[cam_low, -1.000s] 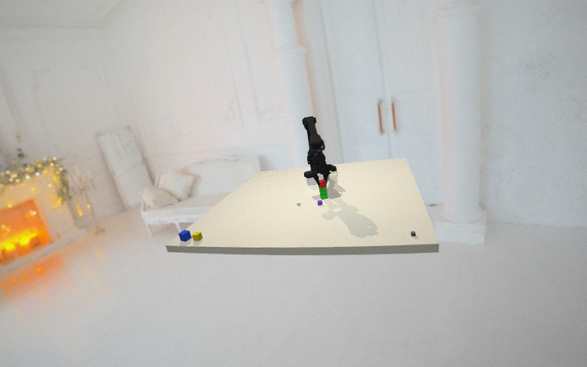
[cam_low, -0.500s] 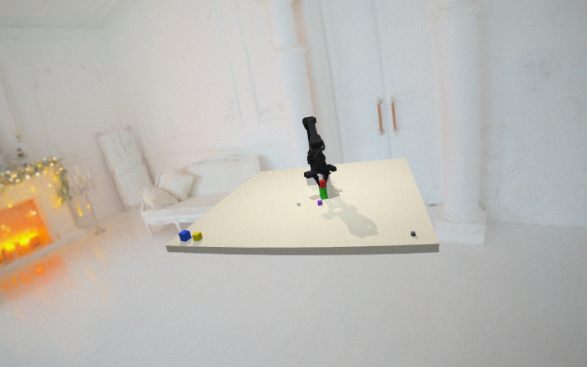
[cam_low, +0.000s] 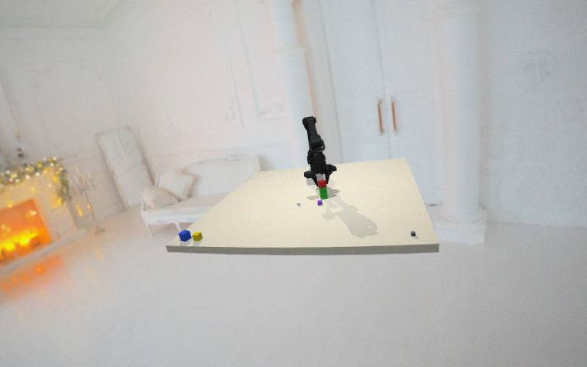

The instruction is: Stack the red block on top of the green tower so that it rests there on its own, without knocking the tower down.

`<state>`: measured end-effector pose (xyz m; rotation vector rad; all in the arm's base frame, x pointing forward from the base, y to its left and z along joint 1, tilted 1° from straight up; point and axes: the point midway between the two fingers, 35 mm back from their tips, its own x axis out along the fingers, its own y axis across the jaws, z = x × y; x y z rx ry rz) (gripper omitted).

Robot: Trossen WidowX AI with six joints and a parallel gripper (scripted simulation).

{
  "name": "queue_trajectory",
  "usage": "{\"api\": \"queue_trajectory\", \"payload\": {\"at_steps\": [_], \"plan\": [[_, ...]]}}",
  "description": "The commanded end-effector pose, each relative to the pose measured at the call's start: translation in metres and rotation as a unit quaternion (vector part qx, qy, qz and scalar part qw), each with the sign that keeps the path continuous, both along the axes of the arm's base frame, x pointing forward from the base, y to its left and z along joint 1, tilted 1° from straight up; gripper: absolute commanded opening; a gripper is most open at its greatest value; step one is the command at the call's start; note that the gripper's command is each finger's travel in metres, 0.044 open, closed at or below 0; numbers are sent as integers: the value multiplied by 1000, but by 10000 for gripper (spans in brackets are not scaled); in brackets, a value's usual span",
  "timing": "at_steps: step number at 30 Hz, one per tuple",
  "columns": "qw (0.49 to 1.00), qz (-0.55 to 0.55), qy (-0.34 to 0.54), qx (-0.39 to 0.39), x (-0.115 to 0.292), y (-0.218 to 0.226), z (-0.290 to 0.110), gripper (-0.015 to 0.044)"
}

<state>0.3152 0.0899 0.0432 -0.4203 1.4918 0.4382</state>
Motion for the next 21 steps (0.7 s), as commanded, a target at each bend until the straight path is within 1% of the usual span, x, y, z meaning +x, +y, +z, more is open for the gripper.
{"api": "queue_trajectory", "payload": {"at_steps": [1,3,21], "plan": [[1000,0,-1,0,0,0,0,394],[1000,0,-1,0,0,0,0,440],[1000,0,-1,0,0,0,0,440]]}}
